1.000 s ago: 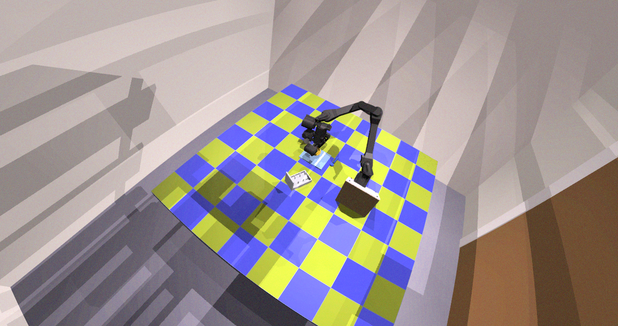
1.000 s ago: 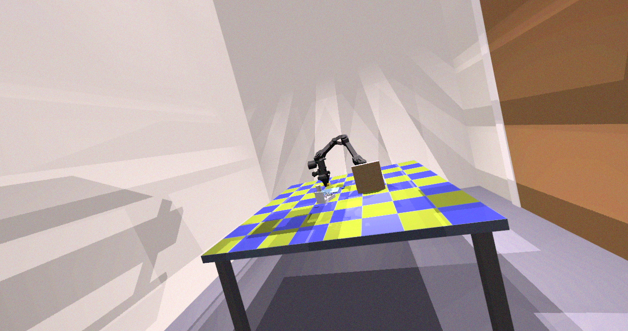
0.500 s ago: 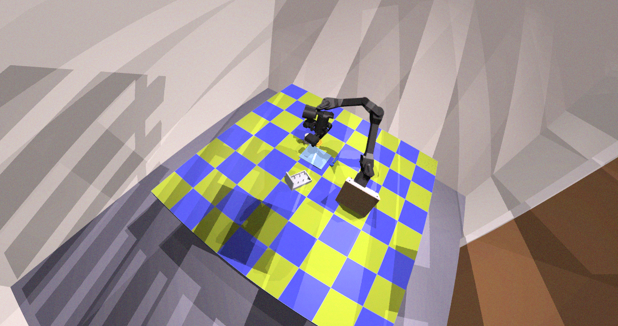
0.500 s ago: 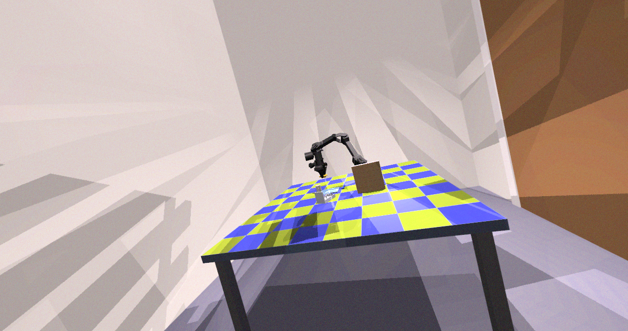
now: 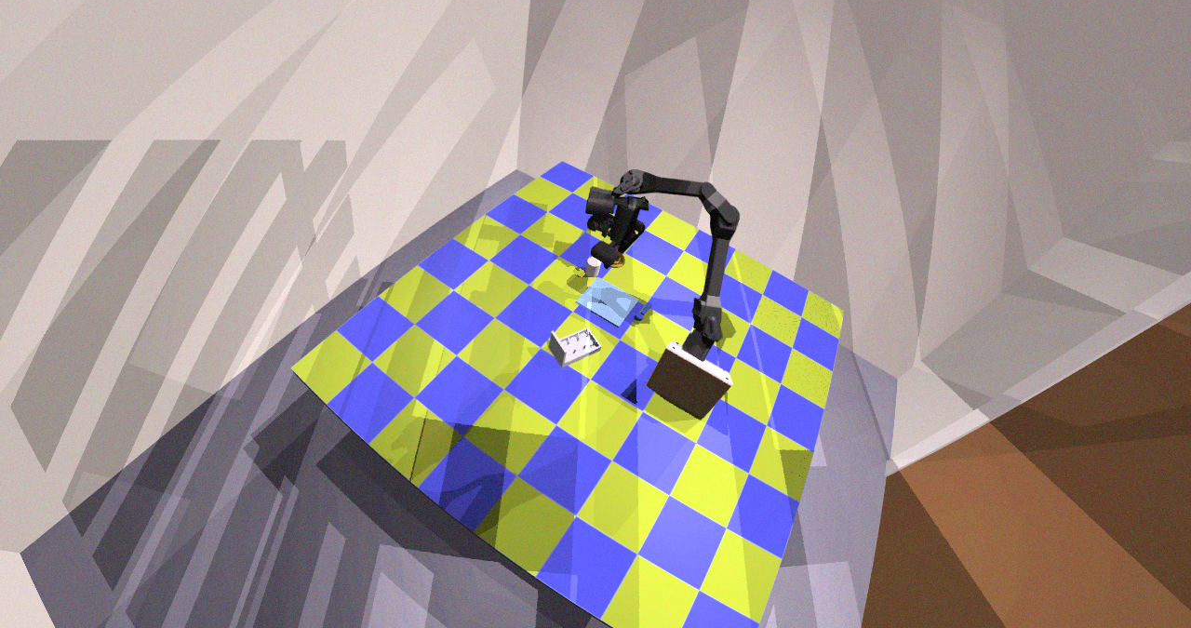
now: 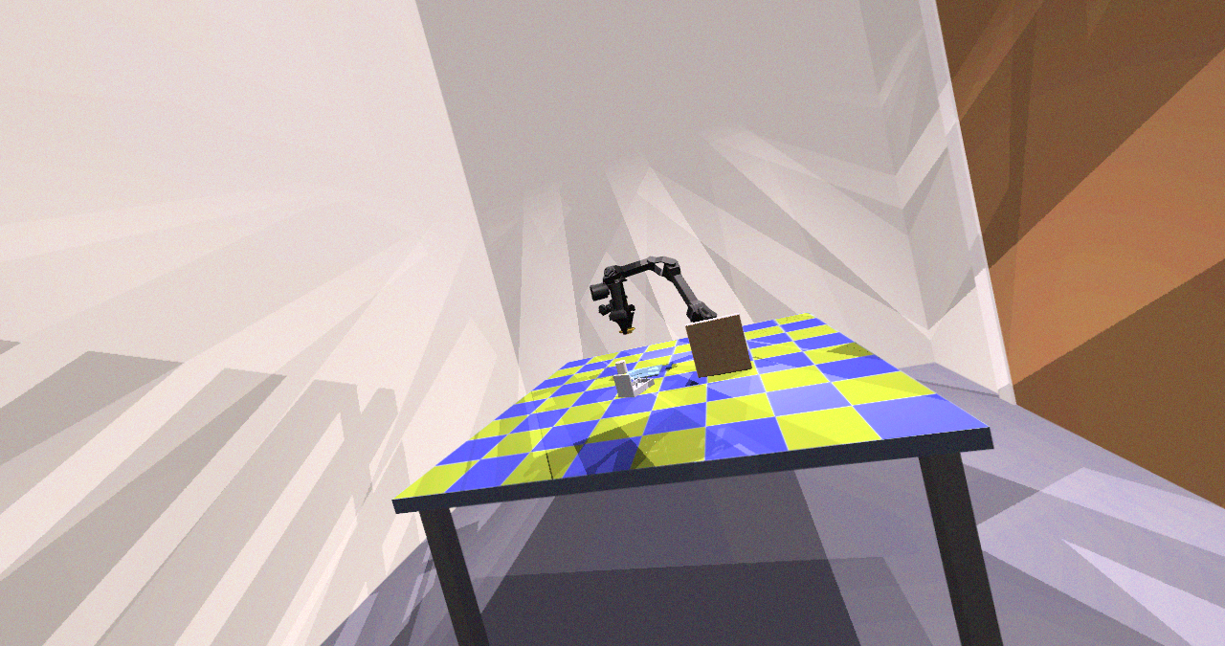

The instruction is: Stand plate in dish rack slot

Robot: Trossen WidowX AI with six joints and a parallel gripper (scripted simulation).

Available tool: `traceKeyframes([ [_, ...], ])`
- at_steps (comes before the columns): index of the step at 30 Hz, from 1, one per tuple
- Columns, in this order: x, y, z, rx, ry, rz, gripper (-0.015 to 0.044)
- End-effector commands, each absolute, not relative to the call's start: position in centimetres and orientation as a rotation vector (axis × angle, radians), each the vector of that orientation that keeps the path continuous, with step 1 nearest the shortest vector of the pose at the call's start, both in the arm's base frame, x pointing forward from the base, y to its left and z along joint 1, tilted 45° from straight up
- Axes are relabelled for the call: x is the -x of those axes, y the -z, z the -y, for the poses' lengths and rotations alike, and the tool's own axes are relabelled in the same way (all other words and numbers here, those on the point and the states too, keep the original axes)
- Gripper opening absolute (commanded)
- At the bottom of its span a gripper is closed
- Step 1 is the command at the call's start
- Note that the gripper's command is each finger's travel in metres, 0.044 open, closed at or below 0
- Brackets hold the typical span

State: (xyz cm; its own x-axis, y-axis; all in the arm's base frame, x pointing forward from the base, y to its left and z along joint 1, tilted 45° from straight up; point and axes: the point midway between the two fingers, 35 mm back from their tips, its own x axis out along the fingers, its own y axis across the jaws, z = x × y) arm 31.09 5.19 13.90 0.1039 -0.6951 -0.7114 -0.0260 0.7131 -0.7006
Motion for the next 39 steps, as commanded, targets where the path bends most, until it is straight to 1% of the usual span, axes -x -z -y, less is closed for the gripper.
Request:
traceKeyframes([
  [1, -30.7, -13.5, -5.7, 0.633, 0.558, -1.406, 0.0000],
  [14, -24.5, -6.4, -12.1, 0.331, 0.796, -1.261, 0.0000],
  [20, -24.2, -6.1, -12.3, 0.317, 0.807, -1.254, 0.0000],
  [39, -23.8, -1.5, -9.4, 0.337, 0.483, -1.650, 0.0000],
])
